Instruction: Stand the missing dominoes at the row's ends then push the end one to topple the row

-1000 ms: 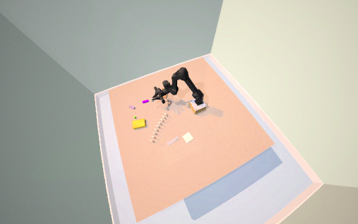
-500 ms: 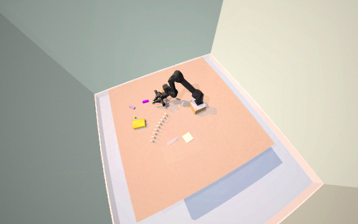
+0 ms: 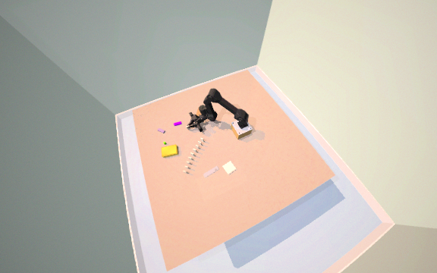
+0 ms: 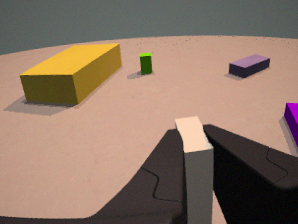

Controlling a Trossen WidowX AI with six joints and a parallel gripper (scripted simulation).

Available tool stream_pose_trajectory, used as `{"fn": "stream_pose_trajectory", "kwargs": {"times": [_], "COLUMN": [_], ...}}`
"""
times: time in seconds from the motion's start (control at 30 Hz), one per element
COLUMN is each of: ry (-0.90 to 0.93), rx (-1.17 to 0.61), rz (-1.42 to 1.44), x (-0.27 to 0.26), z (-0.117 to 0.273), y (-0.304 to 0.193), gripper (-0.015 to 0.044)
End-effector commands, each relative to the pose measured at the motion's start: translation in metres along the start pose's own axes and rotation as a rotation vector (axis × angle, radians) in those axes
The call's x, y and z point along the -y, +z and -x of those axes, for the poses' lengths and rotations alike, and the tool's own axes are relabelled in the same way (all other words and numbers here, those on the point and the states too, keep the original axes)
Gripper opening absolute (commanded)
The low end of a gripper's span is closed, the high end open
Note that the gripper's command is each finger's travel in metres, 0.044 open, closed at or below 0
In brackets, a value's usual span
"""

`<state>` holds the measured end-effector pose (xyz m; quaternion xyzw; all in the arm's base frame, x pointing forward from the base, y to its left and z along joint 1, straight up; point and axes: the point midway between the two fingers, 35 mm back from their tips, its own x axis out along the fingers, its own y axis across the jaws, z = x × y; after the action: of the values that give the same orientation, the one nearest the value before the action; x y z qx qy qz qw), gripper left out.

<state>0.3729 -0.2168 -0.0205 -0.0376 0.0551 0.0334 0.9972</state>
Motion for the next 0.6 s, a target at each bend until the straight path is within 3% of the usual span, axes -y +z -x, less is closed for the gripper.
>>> {"fn": "stream_pose_trajectory", "kwargs": {"times": [0.0, 0.07, 0.57], "ry": [0.004, 0.004, 0.004], "rx": [0.001, 0.001, 0.001], "rz": [0.008, 0.008, 0.008], "x": [-0.0007, -0.0007, -0.0007], "z": [-0.0002, -0.0002, -0.0002], "y": [-0.0007, -0.0007, -0.0007], "gripper": [0.0025, 0.0025, 0.0419]}}
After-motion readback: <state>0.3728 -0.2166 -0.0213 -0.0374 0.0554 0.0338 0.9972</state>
